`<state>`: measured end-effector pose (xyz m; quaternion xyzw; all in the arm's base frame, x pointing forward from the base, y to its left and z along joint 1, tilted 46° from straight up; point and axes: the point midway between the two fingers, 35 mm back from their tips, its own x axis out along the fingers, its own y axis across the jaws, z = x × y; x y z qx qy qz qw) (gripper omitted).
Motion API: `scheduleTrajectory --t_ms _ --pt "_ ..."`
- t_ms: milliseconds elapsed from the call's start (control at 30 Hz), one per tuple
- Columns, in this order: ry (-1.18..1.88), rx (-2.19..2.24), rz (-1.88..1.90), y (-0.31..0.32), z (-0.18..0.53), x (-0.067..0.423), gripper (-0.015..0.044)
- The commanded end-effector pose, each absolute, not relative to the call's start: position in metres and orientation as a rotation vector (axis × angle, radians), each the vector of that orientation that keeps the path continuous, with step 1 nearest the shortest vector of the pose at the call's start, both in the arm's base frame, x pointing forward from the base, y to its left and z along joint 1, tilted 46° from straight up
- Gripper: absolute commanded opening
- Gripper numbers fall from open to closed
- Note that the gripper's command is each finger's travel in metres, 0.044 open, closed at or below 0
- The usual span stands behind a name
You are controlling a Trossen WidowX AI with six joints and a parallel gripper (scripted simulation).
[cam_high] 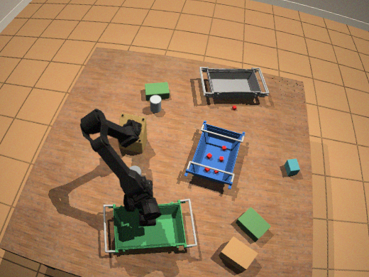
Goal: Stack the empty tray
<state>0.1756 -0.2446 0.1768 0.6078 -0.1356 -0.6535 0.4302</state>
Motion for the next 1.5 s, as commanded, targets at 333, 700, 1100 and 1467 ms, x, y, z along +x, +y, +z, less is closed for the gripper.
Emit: scheduleTrajectory --t_ms 333,700,1100,1467 --pt "-0.324 1.516 -1.633 -0.244 0.175 0.175 0.0081" --pt "-0.324 1.517 -1.634 -0.24 0.179 0.176 0.0008" --pt "-0.321 1.522 -1.636 -0.196 0.22 0.171 0.0" --pt "-0.322 1.52 -1.634 -0.186 0.23 0.167 0.0"
